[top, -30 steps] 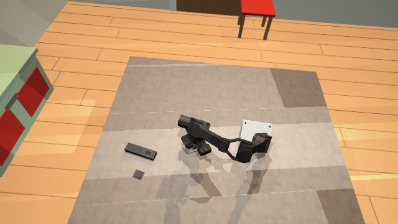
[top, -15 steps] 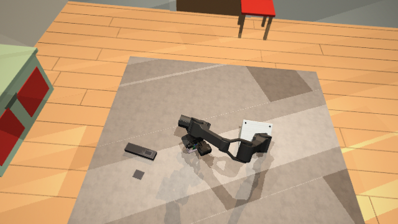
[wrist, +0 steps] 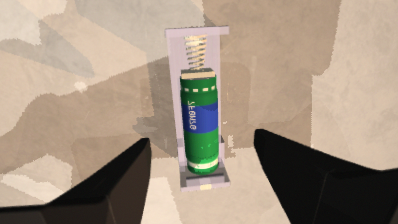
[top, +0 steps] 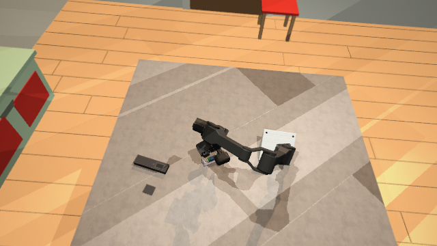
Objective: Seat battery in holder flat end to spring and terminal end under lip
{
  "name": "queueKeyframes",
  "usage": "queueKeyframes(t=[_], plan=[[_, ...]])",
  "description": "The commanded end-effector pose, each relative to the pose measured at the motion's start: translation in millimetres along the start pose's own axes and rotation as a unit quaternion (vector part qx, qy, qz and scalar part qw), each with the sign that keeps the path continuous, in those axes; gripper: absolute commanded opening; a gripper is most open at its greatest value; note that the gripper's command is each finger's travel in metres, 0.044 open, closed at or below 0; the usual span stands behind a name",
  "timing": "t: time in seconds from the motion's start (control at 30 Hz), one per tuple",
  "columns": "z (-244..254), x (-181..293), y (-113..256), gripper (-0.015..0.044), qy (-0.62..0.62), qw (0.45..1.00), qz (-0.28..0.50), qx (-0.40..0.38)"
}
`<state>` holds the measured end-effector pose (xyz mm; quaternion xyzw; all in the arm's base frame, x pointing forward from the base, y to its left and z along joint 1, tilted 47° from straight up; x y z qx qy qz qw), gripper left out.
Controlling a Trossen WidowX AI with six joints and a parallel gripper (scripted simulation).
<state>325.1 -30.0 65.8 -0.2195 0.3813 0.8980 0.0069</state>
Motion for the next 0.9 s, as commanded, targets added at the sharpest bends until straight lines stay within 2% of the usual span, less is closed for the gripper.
queueKeyframes(t=[0.0, 0.1, 0.13, 0.87], plan=[[-3.5, -1.9, 27.1, 0.0356, 0.003, 1.0, -0.003, 0.006], [-2.4, -1.2, 51.7, 0.0435, 0.005, 1.0, -0.003, 0.005], [-2.8, -1.9, 54.8, 0.044, 0.005, 1.0, -0.003, 0.005], [-3.2, -2.4, 57.4, 0.044, 0.005, 1.0, -0.003, 0.005]])
Point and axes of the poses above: the point midway between the two fingers, 35 mm back from their tips, its own y axis back along the fingers, its own z axis across the jaws, x = y × z, the point moved 1 cm from there along y, back along the fingers, and after that the axes turned 4 degrees about -y, right-handed, at the moved point
